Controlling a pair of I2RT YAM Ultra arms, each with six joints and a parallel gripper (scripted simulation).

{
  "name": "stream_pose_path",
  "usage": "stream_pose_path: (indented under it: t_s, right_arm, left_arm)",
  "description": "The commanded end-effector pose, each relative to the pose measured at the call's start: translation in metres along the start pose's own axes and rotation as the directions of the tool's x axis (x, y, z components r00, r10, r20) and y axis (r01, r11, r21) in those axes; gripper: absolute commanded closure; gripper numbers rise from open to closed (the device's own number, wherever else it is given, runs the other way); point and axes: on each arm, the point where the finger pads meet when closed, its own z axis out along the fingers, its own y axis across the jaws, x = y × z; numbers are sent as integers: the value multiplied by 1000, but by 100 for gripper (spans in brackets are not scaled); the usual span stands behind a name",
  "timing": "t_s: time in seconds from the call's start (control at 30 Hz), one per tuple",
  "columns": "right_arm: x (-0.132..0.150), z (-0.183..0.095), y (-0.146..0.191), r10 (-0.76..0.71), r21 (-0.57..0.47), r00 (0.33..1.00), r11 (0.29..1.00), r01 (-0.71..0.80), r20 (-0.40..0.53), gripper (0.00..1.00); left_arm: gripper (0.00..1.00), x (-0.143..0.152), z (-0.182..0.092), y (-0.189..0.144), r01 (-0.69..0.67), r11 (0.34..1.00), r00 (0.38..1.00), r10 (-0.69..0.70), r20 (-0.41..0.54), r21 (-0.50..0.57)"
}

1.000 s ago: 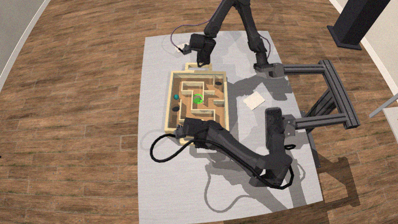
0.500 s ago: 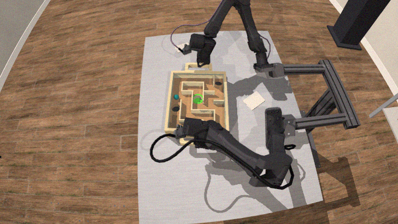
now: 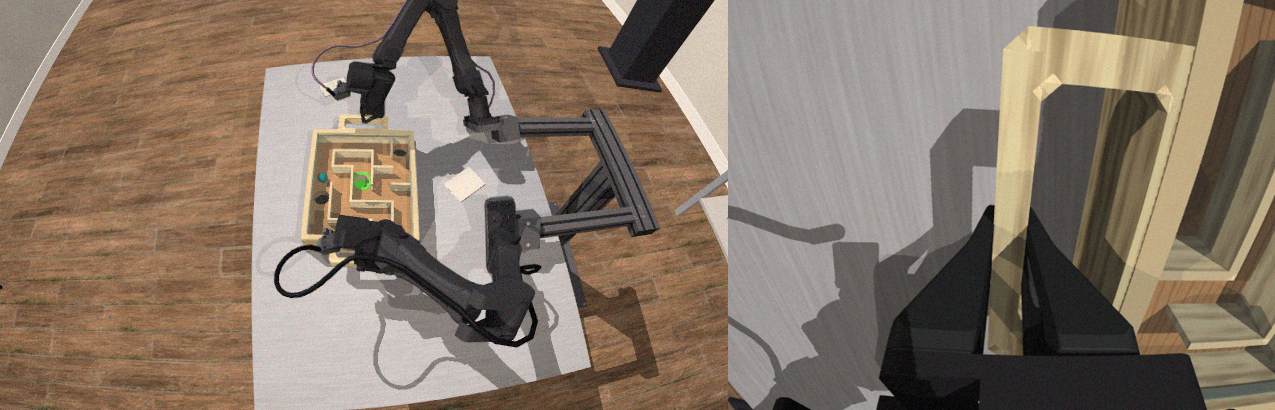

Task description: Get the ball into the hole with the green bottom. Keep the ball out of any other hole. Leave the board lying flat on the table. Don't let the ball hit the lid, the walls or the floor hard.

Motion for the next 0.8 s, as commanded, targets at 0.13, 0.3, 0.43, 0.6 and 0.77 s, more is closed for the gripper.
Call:
stream_pose_path:
  t_s: [0.13,0.3,0.43,0.6,0.77]
  right_arm:
    - [-25,-28,-2,30,-10,997,1000,-30,67,100]
    - [-28,-31,-2,33,-13,997,999,-32,75,100]
    - [-33,-39,-2,33,-12,996,999,-32,87,100]
    - [-45,-43,-1,50,-20,991,999,-48,124,100]
    - [-47,-43,-2,40,-19,993,999,-38,112,100]
  left_arm:
    - [100,-17,-25,7,22,1000,999,-21,46,-10]
    - [100,-19,-27,7,23,1000,998,-23,53,-8]
    - [100,-23,-34,6,17,1000,998,-17,59,-9]
    - [100,-38,-39,7,38,999,993,-37,110,-3]
    - [100,-31,-29,-4,-12,1000,998,13,60,-8]
